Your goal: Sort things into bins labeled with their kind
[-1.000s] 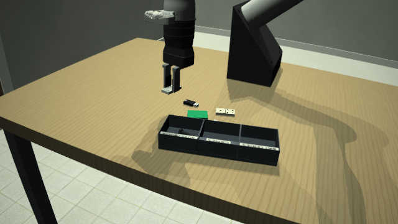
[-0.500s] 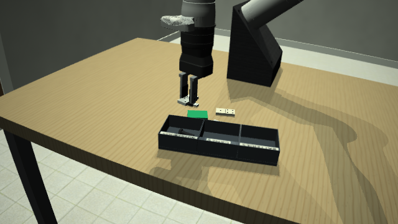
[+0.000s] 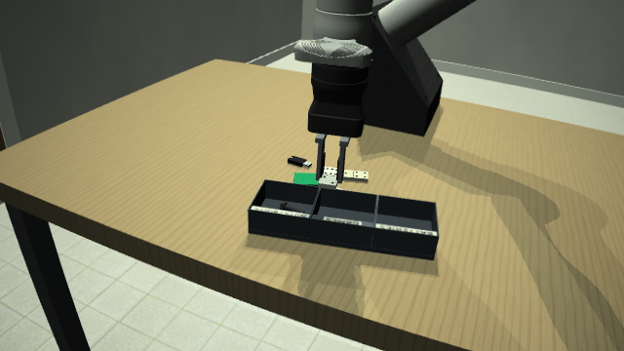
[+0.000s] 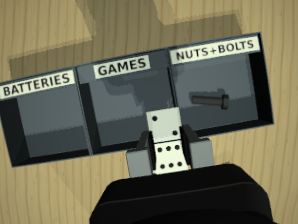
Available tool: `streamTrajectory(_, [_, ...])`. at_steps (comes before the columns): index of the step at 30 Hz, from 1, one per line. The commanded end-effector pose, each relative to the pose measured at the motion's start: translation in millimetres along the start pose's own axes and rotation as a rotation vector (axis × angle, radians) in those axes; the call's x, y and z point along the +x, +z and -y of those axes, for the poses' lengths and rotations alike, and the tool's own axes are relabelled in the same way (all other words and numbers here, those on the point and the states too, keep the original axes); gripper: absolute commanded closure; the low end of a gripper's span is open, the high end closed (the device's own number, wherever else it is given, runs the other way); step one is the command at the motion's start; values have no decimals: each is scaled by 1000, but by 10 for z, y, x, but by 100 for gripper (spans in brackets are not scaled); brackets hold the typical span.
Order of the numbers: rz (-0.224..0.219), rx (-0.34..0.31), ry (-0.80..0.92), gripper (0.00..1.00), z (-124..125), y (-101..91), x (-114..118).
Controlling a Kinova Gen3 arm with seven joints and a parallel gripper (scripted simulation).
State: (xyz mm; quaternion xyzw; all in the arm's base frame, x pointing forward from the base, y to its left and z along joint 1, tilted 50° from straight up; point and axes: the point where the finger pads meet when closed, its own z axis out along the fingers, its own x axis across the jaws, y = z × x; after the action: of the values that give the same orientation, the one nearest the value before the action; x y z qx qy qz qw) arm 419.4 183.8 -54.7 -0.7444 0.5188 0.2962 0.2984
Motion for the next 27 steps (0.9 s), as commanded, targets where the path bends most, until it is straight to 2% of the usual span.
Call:
streamTrajectory(1, [-3, 11, -129, 51, 177, -33, -172])
streamTrajectory(4, [-4, 11, -279, 51, 266, -34, -279])
streamTrajectory(7, [-4, 10, -329, 51, 266, -34, -279])
streamTrajectory(22, [-8, 8, -1074, 51, 267, -34, -279])
streamTrajectory(24, [-8, 8, -1074, 51, 267, -34, -279])
streamTrajectory(27, [-9, 8, -1229, 51, 267, -34, -279])
